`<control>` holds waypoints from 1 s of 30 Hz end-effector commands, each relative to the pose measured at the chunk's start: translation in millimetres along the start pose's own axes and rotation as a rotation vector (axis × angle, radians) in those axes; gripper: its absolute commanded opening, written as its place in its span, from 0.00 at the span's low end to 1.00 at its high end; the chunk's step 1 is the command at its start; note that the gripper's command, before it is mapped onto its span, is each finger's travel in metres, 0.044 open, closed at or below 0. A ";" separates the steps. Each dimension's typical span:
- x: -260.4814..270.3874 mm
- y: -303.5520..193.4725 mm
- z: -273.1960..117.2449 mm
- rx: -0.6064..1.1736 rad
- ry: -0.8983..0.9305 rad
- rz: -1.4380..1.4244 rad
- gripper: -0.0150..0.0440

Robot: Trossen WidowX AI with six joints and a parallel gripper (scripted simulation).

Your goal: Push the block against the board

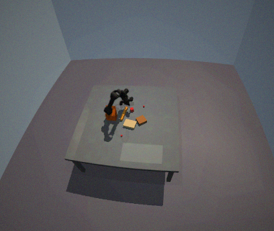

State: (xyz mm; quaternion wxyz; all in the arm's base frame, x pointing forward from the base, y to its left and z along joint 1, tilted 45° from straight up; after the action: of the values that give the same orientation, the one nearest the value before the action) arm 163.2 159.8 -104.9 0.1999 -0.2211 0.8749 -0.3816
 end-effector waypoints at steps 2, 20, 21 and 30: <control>-13.0 -8.8 2.7 -0.006 0.037 0.170 0.25; -43.6 -46.3 21.2 0.043 0.180 0.748 0.25; -44.9 -48.4 22.3 0.048 0.188 0.781 0.25; -56.3 -68.6 32.1 0.104 0.260 1.074 0.25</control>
State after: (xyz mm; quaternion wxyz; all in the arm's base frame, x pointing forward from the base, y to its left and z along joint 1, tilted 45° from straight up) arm 234.6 131.5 -68.5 0.2621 0.2675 0.8757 -0.3049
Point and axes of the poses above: the point midway between the two fingers, 35 mm back from their tips, its own z axis out along the fingers, its own x axis across the jaws, y = z × x, the point moved 5 cm from there along -z, back along the fingers, and after that the axes turned 4 degrees about -z, right-handed, at the moved point
